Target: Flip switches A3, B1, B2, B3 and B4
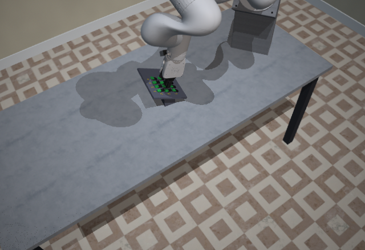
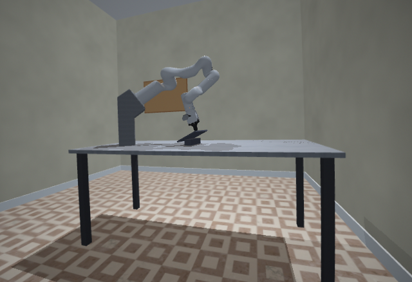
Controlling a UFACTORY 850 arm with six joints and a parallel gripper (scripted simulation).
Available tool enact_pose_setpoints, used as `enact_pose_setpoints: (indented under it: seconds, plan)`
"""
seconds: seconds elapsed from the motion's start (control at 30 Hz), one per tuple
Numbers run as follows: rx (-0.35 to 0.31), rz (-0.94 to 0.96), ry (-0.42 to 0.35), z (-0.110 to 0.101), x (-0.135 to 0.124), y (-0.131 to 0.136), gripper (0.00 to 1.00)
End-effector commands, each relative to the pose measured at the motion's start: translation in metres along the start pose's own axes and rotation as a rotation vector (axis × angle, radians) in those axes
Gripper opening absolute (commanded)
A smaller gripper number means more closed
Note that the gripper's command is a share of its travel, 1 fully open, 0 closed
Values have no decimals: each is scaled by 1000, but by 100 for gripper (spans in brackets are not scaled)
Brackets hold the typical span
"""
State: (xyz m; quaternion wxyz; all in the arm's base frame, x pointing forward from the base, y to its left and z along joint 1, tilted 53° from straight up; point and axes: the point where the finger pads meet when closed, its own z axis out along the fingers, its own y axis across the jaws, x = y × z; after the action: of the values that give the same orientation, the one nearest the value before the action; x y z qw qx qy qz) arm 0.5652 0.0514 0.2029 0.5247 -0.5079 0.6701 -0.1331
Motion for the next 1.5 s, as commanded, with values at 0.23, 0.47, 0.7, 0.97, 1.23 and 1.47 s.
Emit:
enact_pose_setpoints:
  seconds: [0.23,0.47,0.7,0.97,1.23,1.47]
  plan:
    - [0,0,0,-5,0,0,0]
    - [0,0,0,-5,6,0,0]
    - [1,2,-1,-6,28,1,0]
    - [1,1,0,-5,29,0,0]
    - [0,0,0,-5,29,0,0]
    - [0,0,0,-5,29,0,0]
